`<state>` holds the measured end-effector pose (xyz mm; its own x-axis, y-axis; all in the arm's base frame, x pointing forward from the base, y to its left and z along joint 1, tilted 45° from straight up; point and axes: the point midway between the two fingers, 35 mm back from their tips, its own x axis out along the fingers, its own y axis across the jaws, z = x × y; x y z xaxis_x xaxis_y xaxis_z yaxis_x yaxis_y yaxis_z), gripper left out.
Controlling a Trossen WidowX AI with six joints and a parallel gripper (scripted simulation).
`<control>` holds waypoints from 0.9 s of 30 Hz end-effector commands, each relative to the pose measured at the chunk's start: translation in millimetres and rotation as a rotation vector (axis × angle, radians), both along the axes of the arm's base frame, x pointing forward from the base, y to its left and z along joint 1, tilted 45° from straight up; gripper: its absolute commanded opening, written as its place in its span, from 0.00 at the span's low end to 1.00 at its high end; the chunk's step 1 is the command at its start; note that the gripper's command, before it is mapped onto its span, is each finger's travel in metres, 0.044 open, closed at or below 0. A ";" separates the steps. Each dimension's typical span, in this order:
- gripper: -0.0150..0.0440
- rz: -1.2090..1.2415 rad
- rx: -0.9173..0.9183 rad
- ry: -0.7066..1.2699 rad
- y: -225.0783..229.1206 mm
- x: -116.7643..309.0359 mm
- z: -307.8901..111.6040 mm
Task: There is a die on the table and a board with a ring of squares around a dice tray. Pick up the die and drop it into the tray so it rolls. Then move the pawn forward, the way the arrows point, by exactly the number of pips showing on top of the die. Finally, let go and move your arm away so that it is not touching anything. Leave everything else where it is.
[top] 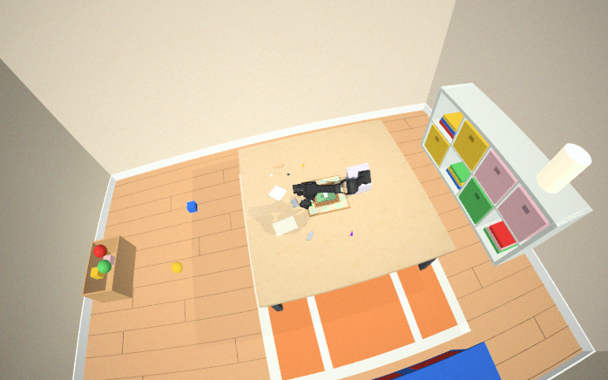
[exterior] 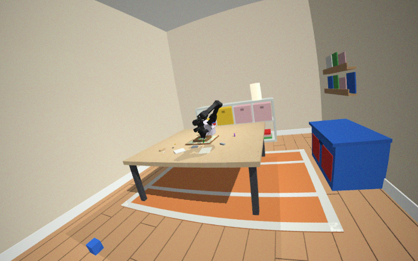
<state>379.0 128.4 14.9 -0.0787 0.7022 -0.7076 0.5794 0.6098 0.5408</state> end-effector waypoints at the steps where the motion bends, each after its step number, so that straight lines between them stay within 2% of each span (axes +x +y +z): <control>1: 0.59 -0.001 0.003 0.013 6.5 -2.5 -8.7; 16: 0.59 0.000 0.005 0.014 22.3 -5.5 -23.8; 22: 0.33 0.000 0.005 0.014 22.3 -5.5 -23.8; 27: 0.27 0.000 0.005 0.014 22.3 -5.5 -23.8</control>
<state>374.1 150.0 -7.3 -0.0850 0.7035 -0.7056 0.5821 0.6098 0.5379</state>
